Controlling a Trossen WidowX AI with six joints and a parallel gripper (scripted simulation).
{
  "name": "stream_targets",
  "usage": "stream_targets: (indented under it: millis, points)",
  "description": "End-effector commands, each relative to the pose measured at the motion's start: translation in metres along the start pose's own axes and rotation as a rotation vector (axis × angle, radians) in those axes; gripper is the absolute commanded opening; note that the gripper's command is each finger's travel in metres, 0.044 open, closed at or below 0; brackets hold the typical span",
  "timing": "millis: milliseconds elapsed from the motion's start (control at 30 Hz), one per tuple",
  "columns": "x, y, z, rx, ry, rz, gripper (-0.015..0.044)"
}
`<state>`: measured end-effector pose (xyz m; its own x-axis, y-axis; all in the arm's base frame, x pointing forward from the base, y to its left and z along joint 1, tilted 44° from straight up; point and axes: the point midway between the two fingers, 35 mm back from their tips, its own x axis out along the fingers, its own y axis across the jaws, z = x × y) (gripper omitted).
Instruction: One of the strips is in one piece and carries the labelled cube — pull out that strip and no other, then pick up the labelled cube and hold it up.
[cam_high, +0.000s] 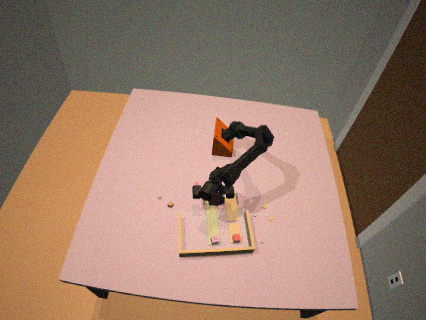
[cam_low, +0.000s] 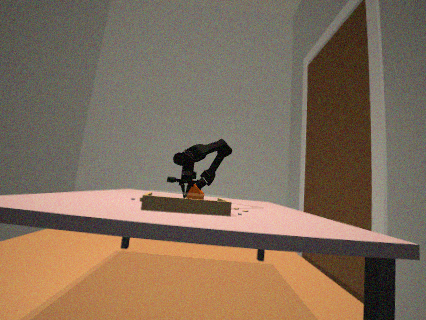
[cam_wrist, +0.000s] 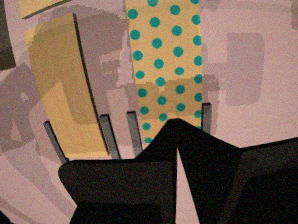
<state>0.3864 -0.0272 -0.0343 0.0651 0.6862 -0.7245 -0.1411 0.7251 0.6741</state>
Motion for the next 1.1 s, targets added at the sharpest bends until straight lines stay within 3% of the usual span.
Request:
stream_targets:
  millis: [0, 1067]
  points:
    - [0.011, 0.0, -0.003, 0.011, 0.01, 0.01, 0.0]
    - [0.024, 0.0, -0.003, 0.011, 0.01, 0.011, 0.0]
